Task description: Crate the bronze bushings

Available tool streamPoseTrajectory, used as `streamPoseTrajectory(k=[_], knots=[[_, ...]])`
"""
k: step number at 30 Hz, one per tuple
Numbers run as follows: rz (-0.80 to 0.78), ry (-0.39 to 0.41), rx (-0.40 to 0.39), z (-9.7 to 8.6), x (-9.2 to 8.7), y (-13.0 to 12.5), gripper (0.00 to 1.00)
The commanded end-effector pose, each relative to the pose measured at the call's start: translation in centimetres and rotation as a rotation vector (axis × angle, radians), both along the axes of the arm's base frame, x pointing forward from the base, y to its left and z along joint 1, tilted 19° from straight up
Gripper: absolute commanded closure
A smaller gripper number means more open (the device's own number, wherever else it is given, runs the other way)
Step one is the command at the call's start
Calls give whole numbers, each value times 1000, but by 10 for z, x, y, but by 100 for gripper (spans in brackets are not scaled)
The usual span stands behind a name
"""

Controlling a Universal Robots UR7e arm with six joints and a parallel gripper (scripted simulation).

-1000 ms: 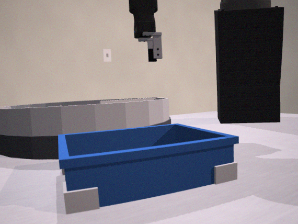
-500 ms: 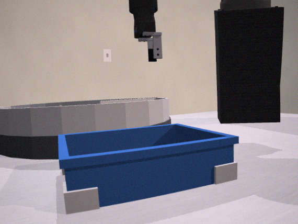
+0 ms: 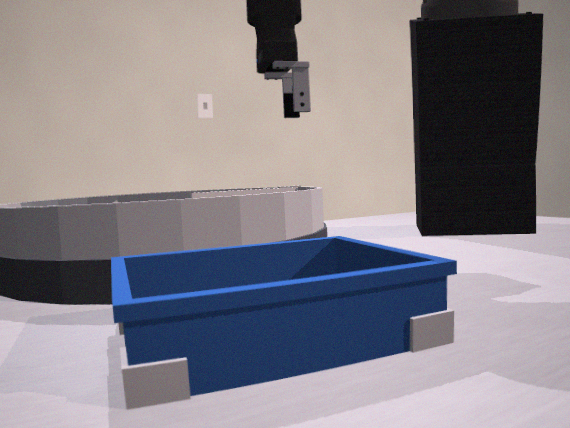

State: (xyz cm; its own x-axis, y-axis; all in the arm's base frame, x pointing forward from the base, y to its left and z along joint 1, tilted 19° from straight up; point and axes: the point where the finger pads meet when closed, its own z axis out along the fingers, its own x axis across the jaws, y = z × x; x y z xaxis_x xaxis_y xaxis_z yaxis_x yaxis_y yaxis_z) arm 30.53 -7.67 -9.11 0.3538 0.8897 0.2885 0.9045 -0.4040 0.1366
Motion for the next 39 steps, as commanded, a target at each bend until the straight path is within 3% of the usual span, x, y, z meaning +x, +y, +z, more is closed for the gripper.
streamPoseTrajectory(k=[1,36,37,39], knots=[[0,-1,-1,0,0,0,0],[0,-1,-1,0,0,0,0],[0,-1,-1,-5,3,2,73],[0,-1,-1,-15,8,7,73]])
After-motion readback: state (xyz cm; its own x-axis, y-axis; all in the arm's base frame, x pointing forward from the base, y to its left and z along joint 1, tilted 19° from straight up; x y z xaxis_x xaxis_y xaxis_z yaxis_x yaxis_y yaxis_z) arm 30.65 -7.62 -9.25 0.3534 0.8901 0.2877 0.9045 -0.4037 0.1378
